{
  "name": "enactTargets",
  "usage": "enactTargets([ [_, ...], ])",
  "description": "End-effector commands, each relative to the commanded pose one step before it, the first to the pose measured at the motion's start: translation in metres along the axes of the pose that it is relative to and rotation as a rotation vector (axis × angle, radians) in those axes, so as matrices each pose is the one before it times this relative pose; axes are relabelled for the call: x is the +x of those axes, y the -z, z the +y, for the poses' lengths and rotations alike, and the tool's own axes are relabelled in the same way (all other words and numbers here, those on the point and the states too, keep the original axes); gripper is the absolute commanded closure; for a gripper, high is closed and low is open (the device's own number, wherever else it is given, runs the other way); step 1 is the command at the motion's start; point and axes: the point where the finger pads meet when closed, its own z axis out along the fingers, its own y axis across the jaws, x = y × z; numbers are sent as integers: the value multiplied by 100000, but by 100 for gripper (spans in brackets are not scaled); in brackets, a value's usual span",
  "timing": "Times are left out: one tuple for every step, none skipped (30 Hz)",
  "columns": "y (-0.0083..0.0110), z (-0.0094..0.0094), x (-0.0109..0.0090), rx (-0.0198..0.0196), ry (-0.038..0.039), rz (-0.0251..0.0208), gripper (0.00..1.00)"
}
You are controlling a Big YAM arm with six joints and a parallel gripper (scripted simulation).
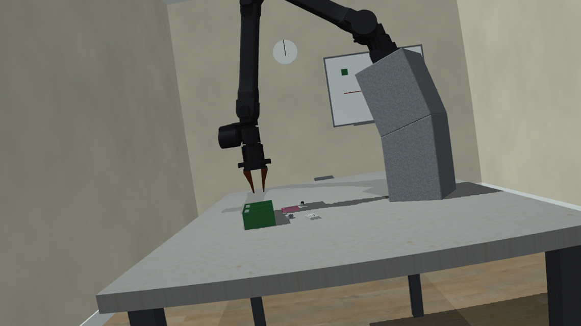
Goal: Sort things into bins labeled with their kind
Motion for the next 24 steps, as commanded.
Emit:
enactTargets([
  [-400,-371,969,1342,316,332,70],
  [0,0,0,0,0,0,70],
  [-8,1,25,-77,28,-13,70],
  [-9,-5,8,-69,-5,-19,70],
  [-9,-5,6,-68,-9,-20,70],
  [-9,-5,6,-68,-9,-20,70],
  [-9,-5,6,-68,-9,-20,70],
  [-9,-5,6,-68,-9,-20,70],
  [-9,-5,6,-68,-9,-20,70],
  [-9,-5,6,-68,-9,-20,70],
  [-9,-5,6,-68,-9,-20,70],
  [-9,-5,6,-68,-9,-20,70],
  [-8,-5,6,-67,-9,-20,70],
  [-8,-5,6,-67,-9,-20,70],
  [-8,-5,6,-66,-9,-19,70],
  [-8,-4,6,-65,-8,-19,70],
  [-8,-28,12,33,4,6,70],
  [0,0,0,0,0,0,70],
  [0,0,0,0,0,0,70],
  [-5,-5,6,0,0,-2,70],
  [-5,-5,6,1,0,-2,70],
  [-5,-5,6,1,0,-2,70],
  [-5,-5,6,1,0,-2,70],
  [-5,-5,6,0,0,0,70],
])
